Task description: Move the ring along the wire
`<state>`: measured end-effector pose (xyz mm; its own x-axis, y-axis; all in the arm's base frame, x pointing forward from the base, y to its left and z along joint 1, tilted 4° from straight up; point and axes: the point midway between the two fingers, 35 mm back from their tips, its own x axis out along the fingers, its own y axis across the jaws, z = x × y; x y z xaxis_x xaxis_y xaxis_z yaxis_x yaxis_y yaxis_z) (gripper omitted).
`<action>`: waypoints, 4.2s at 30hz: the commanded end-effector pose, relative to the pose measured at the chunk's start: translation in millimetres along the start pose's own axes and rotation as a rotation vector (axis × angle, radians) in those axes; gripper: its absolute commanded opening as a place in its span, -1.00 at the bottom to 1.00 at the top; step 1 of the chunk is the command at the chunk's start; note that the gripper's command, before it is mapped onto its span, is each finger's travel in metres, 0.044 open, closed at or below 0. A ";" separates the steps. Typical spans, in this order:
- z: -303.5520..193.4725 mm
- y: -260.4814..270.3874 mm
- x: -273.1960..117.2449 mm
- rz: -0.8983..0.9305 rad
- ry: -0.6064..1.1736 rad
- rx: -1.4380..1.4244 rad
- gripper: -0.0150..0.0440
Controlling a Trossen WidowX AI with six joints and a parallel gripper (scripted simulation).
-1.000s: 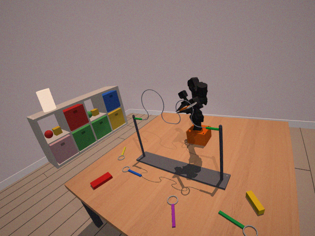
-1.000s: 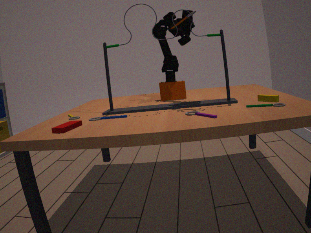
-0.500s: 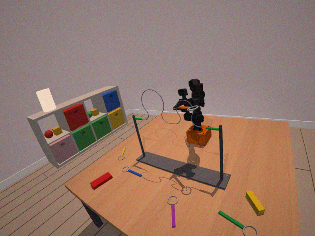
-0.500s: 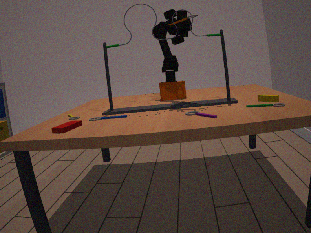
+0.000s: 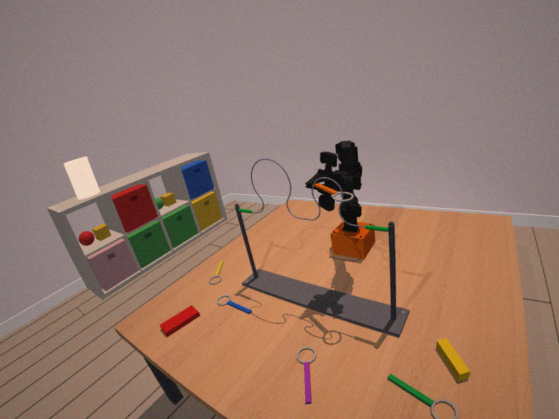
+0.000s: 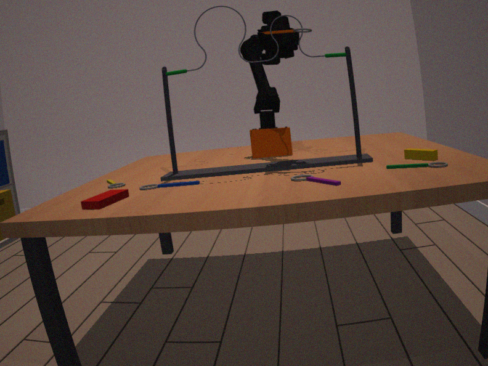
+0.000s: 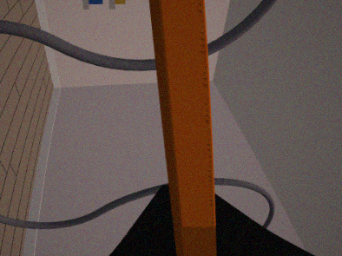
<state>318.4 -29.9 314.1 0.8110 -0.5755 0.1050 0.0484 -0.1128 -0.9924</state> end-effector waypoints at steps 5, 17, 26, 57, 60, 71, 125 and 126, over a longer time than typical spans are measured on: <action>0.2 -11.1 1.2 -0.071 -0.019 -0.146 -1.00; 0.0 -15.5 1.9 -0.128 -0.033 -0.270 -1.00; -4.5 -4.3 2.6 -0.118 -0.029 -0.248 -1.00; -2.2 94.2 -22.2 0.152 0.130 0.286 -1.00; 1.7 104.8 -25.4 0.186 0.138 0.352 -1.00; 22.0 144.2 -28.9 0.285 0.090 0.614 -1.00; 163.1 193.1 -100.5 0.694 0.196 1.487 -1.00; 164.3 192.9 -101.0 0.695 0.196 1.489 -1.00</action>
<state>339.4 133.1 99.0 0.8357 -0.2905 -0.4661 0.3053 0.9512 -0.0454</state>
